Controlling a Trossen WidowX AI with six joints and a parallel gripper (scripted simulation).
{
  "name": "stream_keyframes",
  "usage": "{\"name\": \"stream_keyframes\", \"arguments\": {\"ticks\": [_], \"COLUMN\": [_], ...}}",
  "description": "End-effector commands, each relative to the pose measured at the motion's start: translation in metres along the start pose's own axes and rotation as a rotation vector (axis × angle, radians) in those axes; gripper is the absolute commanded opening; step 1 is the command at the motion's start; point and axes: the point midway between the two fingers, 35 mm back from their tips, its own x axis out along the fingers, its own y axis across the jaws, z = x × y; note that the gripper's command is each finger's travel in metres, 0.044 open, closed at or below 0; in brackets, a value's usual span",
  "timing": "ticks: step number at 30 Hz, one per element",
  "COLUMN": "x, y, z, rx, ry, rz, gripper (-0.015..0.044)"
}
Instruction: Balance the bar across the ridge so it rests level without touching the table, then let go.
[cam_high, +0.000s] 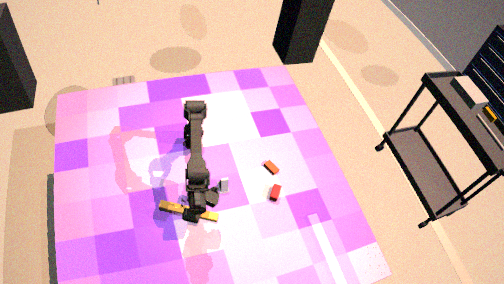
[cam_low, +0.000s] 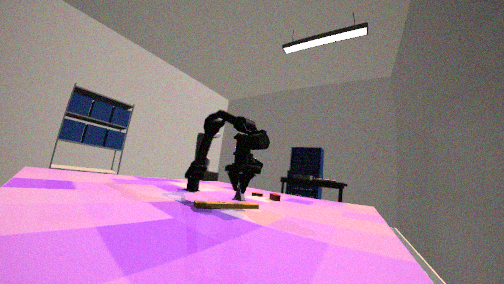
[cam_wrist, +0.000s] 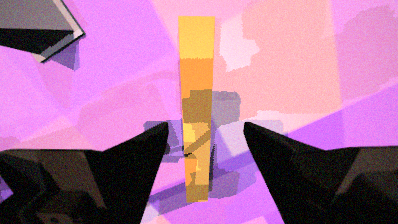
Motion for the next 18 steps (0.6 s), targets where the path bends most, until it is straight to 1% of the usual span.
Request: {"name": "stream_keyframes", "arguments": {"ticks": [1, 9, 18], "x": [0.023, 0.027, 0.041], "y": [0.006, 0.006, 0.006], "z": [-0.003, -0.003, -0.003], "rx": [-0.003, -0.003, -0.003], "ry": [0.013, 0.013, 0.013], "rz": [0.025, 0.025, 0.025], "gripper": [0.0315, 0.0315, 0.0315]}}
